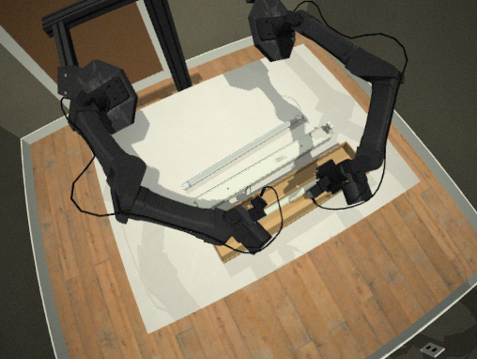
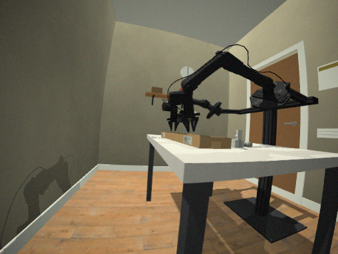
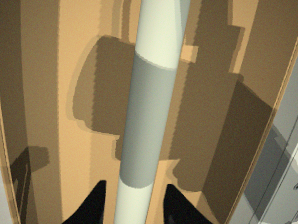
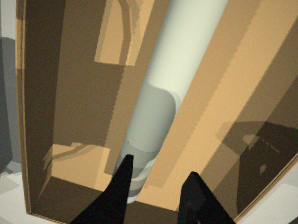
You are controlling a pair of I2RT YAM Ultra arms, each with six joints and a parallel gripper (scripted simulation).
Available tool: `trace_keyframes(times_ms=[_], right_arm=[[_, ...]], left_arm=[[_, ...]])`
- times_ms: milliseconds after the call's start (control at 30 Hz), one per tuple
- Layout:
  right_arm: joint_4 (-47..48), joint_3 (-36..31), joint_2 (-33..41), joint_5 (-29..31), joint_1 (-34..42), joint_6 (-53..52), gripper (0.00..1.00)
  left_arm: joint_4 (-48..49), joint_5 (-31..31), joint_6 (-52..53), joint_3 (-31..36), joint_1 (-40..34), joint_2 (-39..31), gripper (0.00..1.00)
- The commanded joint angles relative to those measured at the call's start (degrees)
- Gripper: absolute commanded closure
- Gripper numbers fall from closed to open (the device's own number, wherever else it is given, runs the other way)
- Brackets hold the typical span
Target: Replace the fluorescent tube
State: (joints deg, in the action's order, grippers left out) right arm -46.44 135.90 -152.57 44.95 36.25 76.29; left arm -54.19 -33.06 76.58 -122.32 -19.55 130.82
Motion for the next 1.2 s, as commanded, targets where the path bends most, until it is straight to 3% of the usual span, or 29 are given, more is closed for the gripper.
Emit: trace_keyframes(times_ms=[0,1167], right_arm=[[-2.78,-1.72,2.56,0.81,2.34,-1.52,0.68],[-1.63,-0.79,1.39,-0.81,2.15,-0.33,0.68]], left_arm=[[-0.9,0.68,-0.32,0.52,-1.78,-1.77,0.68],[-0.99,0.71,0.11,-1.57,-1.79,-1.2,0.68]])
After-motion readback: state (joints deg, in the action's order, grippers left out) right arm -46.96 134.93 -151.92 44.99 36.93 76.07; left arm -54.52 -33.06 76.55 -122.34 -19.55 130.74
